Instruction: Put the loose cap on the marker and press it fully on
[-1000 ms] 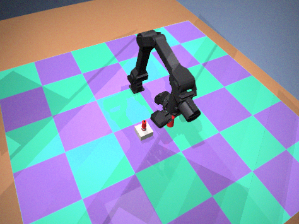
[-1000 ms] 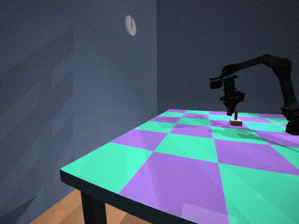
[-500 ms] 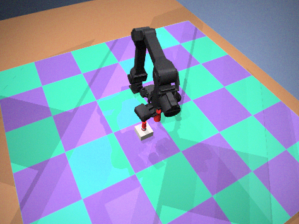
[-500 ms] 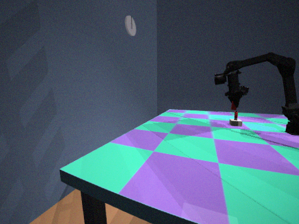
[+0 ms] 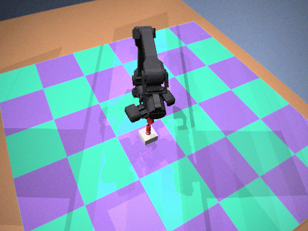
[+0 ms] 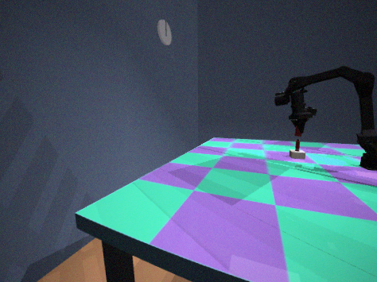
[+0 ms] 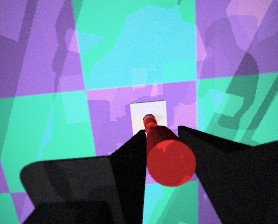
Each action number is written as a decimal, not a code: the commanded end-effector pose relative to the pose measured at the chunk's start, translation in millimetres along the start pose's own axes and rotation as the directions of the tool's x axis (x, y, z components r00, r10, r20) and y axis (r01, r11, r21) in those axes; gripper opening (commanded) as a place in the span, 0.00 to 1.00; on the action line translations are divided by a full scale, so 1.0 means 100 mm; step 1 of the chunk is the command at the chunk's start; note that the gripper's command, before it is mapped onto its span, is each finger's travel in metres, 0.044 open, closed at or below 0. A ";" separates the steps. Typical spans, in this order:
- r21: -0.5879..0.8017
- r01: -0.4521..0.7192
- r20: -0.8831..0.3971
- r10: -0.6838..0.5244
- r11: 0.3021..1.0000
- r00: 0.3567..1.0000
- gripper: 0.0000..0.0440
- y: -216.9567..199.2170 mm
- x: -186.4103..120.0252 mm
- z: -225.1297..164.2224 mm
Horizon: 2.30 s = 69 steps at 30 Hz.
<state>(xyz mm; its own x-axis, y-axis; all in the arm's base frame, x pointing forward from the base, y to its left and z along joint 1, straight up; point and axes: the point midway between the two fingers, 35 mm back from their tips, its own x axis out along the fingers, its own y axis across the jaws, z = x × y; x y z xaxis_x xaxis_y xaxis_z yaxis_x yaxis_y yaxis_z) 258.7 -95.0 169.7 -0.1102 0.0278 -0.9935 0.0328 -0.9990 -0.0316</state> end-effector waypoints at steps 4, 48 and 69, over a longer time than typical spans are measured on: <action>0.008 0.018 0.001 -0.018 1.000 1.000 0.00 0.04 0.09 0.03; -0.072 0.065 0.075 -0.059 0.995 0.995 0.37 0.05 0.85 0.05; -0.091 0.010 -0.011 -0.011 0.996 1.000 1.00 0.06 0.56 0.13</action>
<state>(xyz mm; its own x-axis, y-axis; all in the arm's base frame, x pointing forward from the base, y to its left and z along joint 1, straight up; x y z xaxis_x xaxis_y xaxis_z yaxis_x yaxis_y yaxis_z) 236.6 -96.5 103.2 -0.1383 0.0622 -0.9884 0.1143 -0.9903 -0.0784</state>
